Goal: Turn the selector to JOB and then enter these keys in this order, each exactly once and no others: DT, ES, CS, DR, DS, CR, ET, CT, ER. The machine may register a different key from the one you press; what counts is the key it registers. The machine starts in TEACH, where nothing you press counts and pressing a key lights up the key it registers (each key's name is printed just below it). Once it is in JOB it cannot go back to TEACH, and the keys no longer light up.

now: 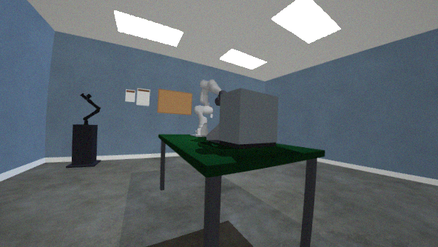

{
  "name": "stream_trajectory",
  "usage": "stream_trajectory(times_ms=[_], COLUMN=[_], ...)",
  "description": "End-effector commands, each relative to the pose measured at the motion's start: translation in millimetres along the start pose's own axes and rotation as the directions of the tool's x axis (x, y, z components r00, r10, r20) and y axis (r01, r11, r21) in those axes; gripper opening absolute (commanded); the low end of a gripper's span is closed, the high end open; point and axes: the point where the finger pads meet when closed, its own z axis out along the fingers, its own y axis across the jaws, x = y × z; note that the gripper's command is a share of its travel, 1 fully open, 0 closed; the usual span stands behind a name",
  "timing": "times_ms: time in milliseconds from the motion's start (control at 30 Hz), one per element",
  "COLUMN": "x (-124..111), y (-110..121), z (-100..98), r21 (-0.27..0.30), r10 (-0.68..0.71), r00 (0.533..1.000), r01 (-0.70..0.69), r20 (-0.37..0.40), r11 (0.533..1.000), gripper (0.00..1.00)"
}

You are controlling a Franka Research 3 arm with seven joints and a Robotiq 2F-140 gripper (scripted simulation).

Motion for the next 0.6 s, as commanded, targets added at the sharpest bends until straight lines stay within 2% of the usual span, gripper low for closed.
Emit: stream_trajectory(times_ms=[0, 567], x=[-0.1, -0.1], y=[-2.4, -2.4], z=[4.9, 10.9], r21=[0.007, 0.007], r10=[0.015, 0.015], r00=[1.000, 1.000], r01=[-0.015, -0.015], r20=[-0.002, -0.002], r11=[1.000, 1.000], gripper=[0.10, 0.10])
